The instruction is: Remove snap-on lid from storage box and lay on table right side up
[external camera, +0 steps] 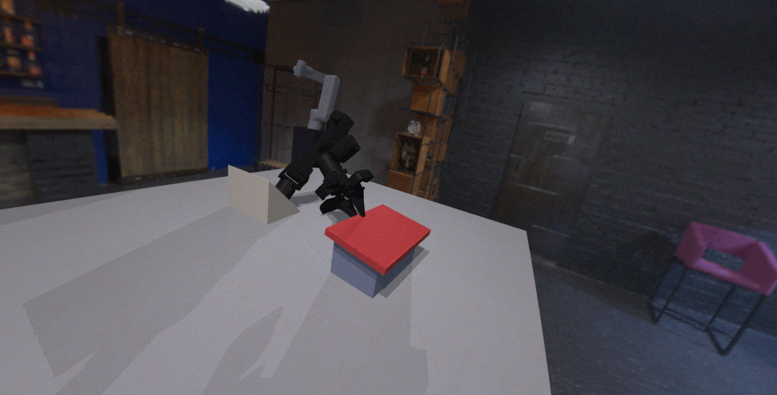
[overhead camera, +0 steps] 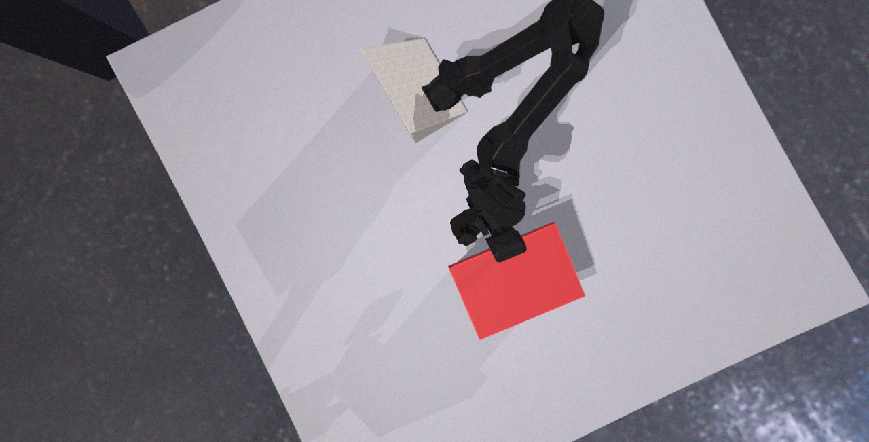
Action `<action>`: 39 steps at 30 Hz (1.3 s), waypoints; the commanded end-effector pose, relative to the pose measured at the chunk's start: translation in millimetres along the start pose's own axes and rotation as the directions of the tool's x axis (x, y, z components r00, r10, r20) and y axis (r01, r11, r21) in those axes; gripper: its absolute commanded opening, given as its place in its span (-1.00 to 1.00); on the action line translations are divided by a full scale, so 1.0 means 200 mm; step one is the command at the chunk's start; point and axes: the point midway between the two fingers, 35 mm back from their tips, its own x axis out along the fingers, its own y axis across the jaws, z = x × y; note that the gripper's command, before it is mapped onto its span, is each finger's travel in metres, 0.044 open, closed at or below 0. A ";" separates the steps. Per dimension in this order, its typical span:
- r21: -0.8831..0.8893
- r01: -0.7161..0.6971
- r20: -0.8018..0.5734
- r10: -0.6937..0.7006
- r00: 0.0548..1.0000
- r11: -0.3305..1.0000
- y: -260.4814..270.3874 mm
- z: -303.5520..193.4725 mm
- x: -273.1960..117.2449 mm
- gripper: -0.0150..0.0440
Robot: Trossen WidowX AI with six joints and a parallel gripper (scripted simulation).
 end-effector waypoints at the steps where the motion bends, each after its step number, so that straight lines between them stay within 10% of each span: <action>1: 0.001 -0.003 0.005 0.003 1.000 1.000 0.02 0.00 -0.02 -0.49; 39: 0.000 -0.003 0.006 0.003 1.000 1.000 0.26 0.00 -0.12 -0.49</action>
